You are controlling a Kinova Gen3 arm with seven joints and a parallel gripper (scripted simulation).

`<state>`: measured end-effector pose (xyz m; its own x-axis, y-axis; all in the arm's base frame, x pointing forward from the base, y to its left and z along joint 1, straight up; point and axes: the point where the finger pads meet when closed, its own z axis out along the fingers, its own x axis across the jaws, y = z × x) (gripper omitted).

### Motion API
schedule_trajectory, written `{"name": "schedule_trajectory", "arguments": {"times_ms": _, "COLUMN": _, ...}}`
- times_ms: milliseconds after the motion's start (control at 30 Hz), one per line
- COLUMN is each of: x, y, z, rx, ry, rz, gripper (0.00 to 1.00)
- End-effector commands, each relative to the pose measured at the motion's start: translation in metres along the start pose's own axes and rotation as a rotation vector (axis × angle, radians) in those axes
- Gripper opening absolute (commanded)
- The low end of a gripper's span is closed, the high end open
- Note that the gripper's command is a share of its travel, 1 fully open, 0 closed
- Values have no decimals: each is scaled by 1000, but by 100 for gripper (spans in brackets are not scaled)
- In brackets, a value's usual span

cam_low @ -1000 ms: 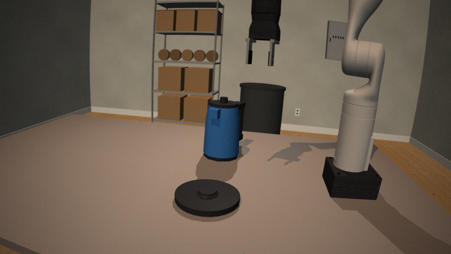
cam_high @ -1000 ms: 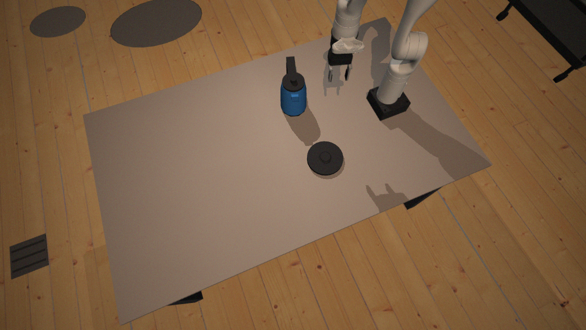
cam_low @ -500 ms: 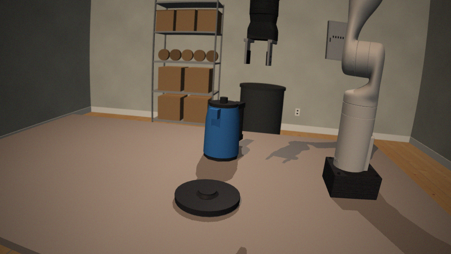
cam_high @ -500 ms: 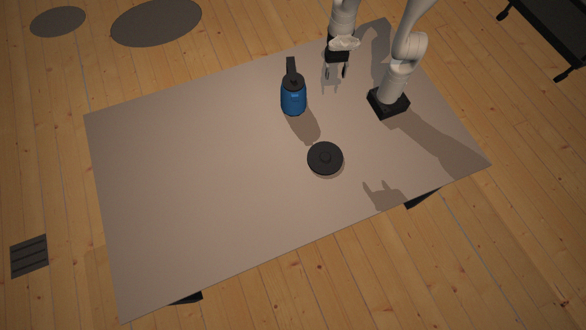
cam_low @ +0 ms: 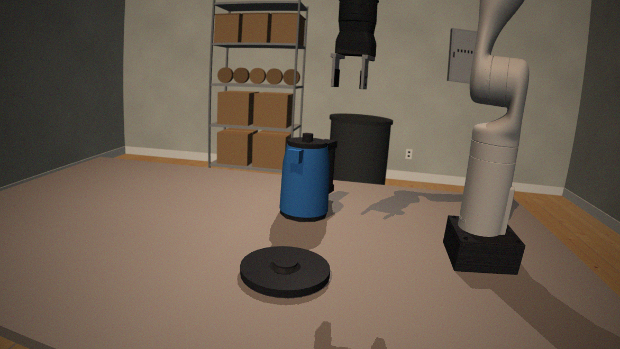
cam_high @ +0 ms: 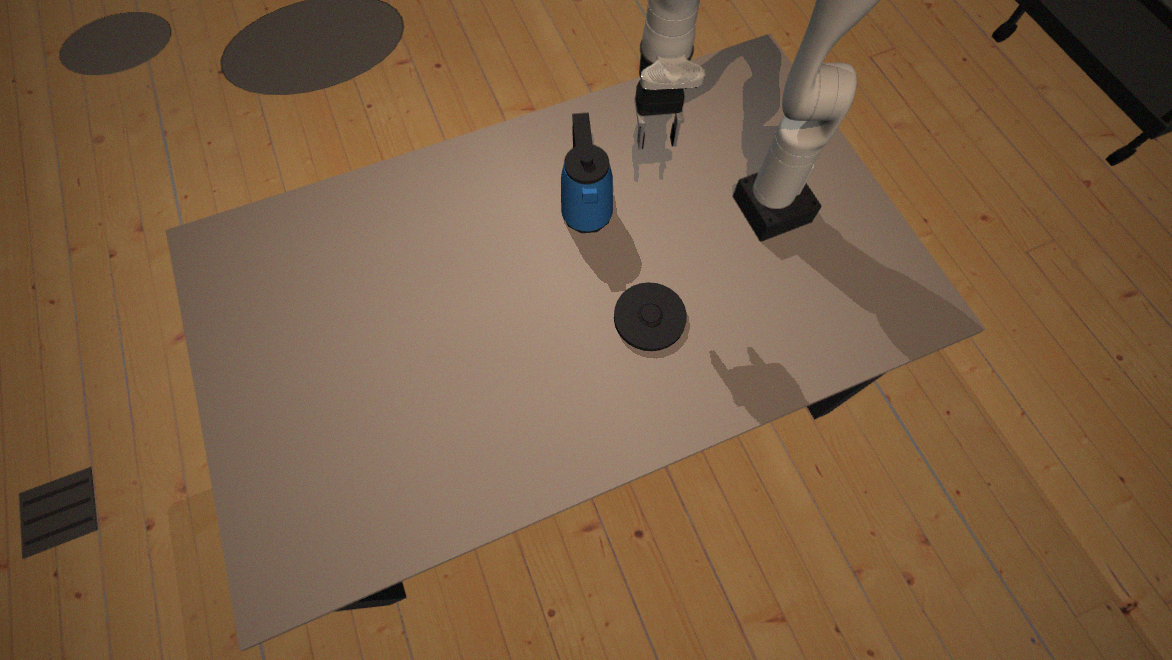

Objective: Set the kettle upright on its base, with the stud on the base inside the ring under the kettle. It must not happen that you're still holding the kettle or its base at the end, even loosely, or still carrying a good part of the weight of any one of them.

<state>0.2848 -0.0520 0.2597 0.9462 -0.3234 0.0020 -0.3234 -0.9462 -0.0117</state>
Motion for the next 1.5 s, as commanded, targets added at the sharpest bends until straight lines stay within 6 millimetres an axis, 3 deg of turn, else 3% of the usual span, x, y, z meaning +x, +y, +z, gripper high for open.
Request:
{"name": "schedule_trajectory", "arguments": {"times_ms": 0, "x": 3, "y": 2, "z": 0, "rx": -5, "ry": 0, "rz": -2, "gripper": 100}}
{"name": "schedule_trajectory", "arguments": {"times_ms": 1067, "x": 27, "y": 29, "z": 0, "rx": -5, "ry": 0, "rz": -2, "gripper": 100}}
{"name": "schedule_trajectory", "arguments": {"times_ms": 1467, "x": 46, "y": 51, "z": 0, "rx": -5, "ry": 0, "rz": -2, "gripper": 100}}
